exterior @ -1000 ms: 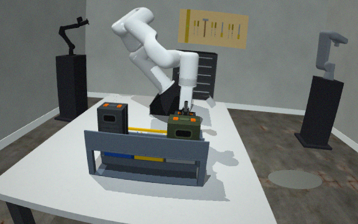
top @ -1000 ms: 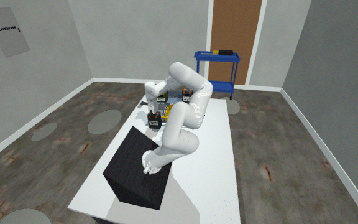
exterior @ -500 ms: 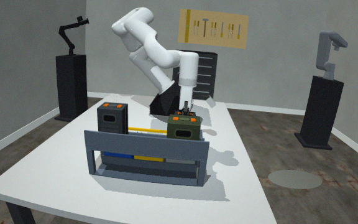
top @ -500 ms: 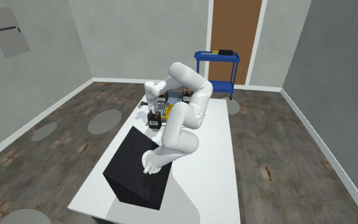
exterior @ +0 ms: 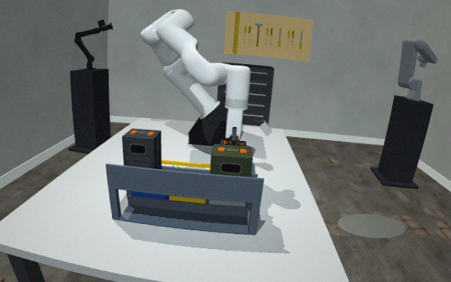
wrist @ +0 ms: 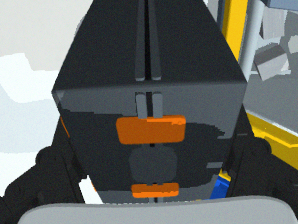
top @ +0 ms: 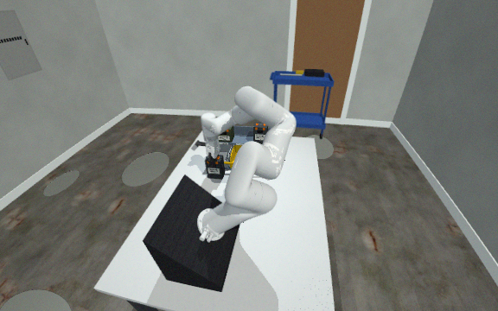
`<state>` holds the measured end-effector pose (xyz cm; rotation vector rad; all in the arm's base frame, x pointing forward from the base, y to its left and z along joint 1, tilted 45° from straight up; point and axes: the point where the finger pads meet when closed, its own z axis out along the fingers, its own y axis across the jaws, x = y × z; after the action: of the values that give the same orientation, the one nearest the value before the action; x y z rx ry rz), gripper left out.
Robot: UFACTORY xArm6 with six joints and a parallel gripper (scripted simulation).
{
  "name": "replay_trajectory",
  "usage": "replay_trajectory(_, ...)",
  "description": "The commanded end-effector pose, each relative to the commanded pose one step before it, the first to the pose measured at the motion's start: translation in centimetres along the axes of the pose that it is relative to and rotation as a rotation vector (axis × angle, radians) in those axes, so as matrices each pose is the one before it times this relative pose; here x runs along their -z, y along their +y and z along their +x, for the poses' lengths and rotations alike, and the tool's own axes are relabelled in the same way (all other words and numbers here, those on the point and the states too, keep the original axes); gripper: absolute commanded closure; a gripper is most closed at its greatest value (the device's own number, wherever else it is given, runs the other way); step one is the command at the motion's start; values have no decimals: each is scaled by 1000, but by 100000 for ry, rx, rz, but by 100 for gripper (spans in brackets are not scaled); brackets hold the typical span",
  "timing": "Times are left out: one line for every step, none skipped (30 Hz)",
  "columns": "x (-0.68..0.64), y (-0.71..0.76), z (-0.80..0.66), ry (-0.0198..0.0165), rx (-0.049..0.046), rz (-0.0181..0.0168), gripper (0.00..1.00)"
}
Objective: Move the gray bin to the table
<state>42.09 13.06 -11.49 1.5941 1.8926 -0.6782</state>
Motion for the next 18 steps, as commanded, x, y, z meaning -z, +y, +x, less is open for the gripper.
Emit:
replay_trajectory(567, 133, 34, 199, -114, -339, 100)
replay_trajectory(200, 0, 0, 0, 0, 2, 100)
replay_trajectory(200, 0, 0, 0, 0, 2, 100)
replay_trajectory(200, 0, 0, 0, 0, 2, 100)
replay_trajectory(0, 0, 0, 0, 0, 0, 100)
replay_trajectory(0, 0, 0, 0, 0, 0, 100)
replay_trajectory(0, 0, 0, 0, 0, 0, 100)
replay_trajectory(0, 0, 0, 0, 0, 0, 100)
replay_trajectory(0, 0, 0, 0, 0, 0, 100)
replay_trajectory(0, 0, 0, 0, 0, 0, 100)
replay_trajectory(0, 0, 0, 0, 0, 0, 100)
replay_trajectory(0, 0, 0, 0, 0, 0, 100)
replay_trajectory(0, 0, 0, 0, 0, 0, 100)
replay_trajectory(0, 0, 0, 0, 0, 0, 100)
replay_trajectory(0, 0, 0, 0, 0, 0, 100)
replay_trajectory(0, 0, 0, 0, 0, 0, 100)
replay_trajectory(254, -17, -2, -29, 22, 54, 100)
replay_trajectory(299, 18, 4, 21, -13, -32, 100)
